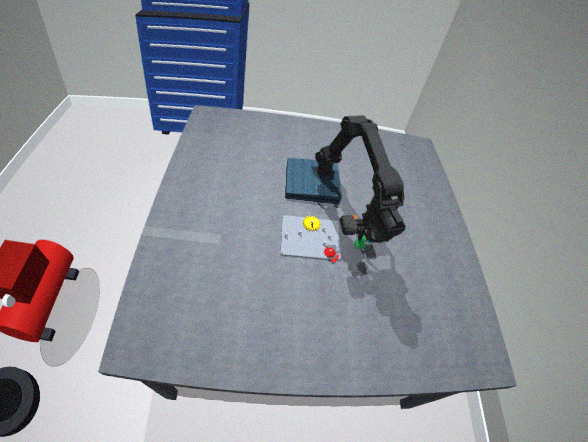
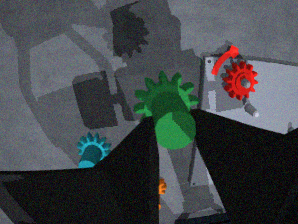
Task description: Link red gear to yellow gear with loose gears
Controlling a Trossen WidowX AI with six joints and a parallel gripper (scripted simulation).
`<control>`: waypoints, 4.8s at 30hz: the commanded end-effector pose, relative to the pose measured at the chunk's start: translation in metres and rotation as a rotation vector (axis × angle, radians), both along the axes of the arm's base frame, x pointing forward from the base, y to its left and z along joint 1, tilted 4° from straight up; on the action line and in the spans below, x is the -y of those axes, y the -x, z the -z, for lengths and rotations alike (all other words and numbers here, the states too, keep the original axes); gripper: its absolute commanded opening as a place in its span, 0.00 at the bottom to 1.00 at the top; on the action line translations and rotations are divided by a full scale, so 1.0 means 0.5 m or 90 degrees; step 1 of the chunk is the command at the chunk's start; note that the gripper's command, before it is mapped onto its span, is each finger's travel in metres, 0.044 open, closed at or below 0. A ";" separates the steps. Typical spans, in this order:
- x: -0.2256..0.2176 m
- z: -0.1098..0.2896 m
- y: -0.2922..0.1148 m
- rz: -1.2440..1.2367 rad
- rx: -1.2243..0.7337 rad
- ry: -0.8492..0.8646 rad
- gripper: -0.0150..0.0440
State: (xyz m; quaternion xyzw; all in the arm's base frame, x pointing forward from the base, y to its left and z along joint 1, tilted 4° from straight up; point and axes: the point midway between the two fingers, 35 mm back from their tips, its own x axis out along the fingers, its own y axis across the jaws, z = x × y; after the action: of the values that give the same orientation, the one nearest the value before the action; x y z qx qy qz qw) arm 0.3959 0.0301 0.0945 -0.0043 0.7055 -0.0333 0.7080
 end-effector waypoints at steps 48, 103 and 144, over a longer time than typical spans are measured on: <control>0.056 -0.095 0.035 0.003 -0.002 0.005 0.25; 0.200 0.018 0.104 0.003 -0.005 0.010 0.25; 0.200 0.014 0.104 0.003 -0.005 0.010 0.25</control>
State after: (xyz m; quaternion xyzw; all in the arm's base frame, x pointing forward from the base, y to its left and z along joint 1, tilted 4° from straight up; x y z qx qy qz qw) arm 0.3444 -0.0690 0.0873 -0.0045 0.7067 -0.0401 0.7063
